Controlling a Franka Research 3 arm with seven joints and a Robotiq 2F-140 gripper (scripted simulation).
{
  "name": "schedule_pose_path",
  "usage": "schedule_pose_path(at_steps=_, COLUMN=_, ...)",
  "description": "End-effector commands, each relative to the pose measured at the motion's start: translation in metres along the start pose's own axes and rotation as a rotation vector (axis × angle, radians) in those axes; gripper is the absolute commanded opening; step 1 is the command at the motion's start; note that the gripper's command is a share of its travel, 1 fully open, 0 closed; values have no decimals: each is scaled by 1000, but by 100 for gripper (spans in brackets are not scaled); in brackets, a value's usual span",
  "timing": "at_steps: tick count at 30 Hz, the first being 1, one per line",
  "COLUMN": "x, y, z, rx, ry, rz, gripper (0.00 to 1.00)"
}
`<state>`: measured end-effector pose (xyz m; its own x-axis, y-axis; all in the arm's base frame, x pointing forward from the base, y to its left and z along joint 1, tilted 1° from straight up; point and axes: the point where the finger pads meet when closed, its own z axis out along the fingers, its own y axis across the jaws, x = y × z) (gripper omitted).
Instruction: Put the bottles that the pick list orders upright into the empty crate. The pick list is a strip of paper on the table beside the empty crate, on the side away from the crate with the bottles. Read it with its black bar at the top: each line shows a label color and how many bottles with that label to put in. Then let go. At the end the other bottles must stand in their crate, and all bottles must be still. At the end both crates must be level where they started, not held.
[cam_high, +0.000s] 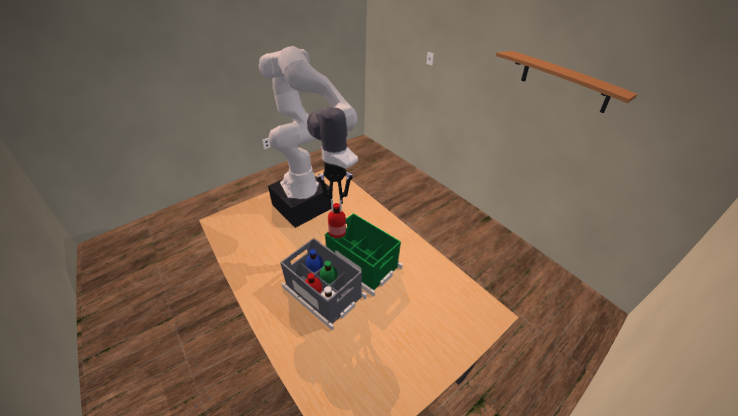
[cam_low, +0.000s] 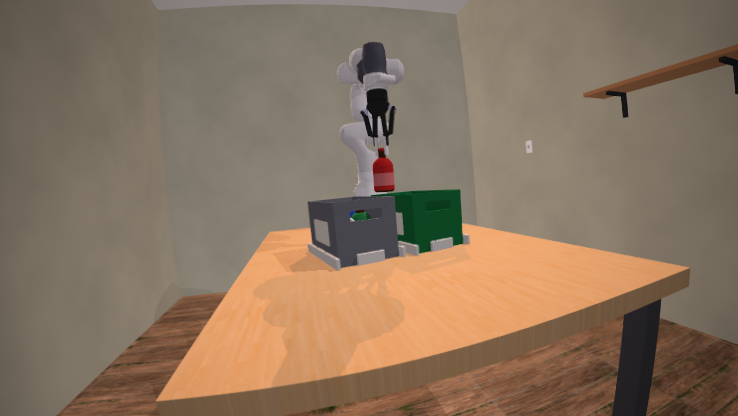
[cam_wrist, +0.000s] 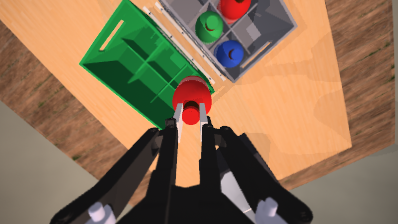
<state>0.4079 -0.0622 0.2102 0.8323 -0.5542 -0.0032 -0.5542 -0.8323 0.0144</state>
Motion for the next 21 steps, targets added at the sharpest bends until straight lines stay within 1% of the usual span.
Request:
schedule_pose_path(at_steps=1, x=-3, y=-9, z=-4, rx=7, ry=9, rz=25, gripper=0)
schedule_pose_path(at_steps=21, x=-3, y=-14, z=-4, rx=7, ry=9, rz=25, gripper=0)
